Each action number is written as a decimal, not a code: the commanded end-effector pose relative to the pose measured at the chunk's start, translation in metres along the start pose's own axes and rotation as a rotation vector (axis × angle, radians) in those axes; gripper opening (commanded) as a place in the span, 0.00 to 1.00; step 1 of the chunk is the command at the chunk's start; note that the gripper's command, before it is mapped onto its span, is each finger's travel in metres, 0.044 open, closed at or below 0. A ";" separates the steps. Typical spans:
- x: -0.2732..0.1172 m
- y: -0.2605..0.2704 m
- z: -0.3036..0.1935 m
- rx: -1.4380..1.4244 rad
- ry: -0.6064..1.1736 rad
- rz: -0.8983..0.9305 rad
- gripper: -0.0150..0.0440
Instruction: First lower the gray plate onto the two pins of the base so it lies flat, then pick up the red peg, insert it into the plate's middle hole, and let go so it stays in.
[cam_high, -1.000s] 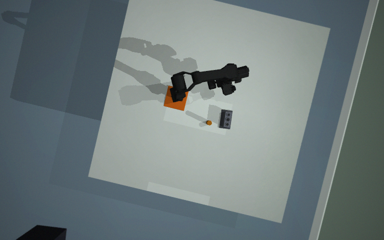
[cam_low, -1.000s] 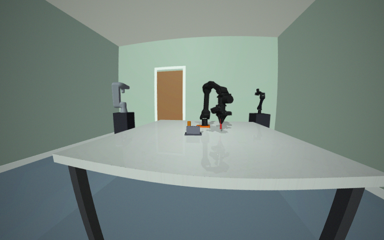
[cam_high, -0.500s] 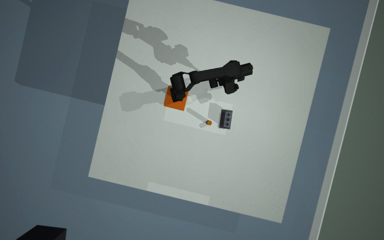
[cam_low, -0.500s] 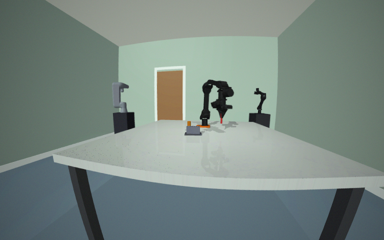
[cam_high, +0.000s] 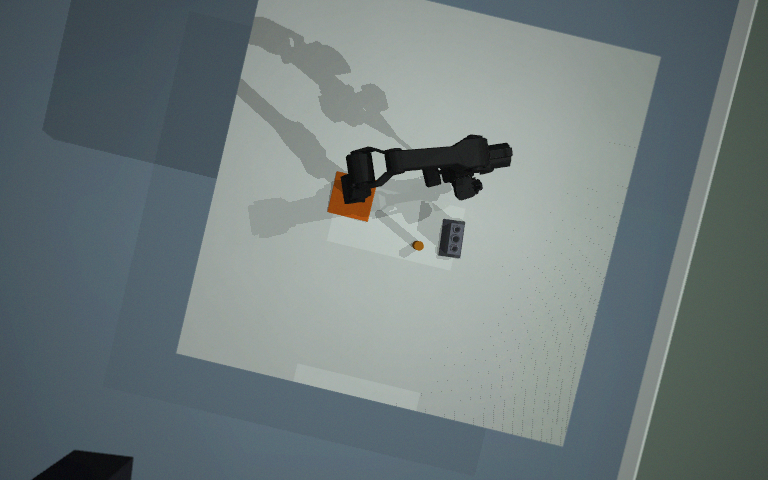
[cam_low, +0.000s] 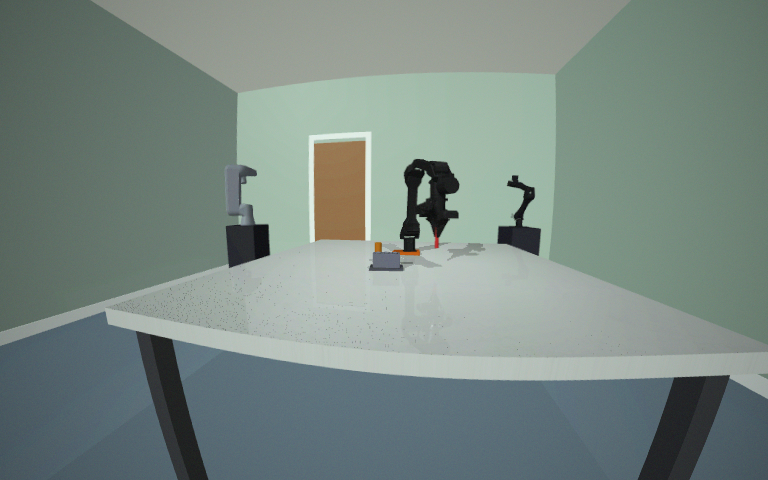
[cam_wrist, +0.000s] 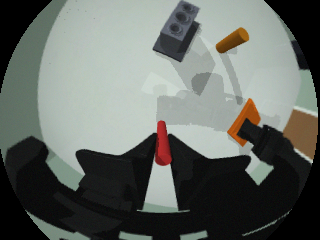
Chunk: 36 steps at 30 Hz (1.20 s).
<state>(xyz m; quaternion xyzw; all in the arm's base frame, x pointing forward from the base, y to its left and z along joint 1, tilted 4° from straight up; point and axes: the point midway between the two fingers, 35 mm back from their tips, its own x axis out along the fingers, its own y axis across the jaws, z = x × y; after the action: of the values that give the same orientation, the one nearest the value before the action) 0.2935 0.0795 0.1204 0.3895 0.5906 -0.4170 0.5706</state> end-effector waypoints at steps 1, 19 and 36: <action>-0.001 0.002 0.010 -0.001 0.001 0.001 0.25; -0.003 0.007 0.061 0.004 -0.003 0.005 0.25; -0.005 0.003 0.114 0.003 -0.012 0.004 0.25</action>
<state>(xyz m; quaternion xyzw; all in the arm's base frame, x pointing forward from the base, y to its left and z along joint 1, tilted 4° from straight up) 0.3338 -0.0171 0.1241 0.3916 0.5858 -0.4188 0.5728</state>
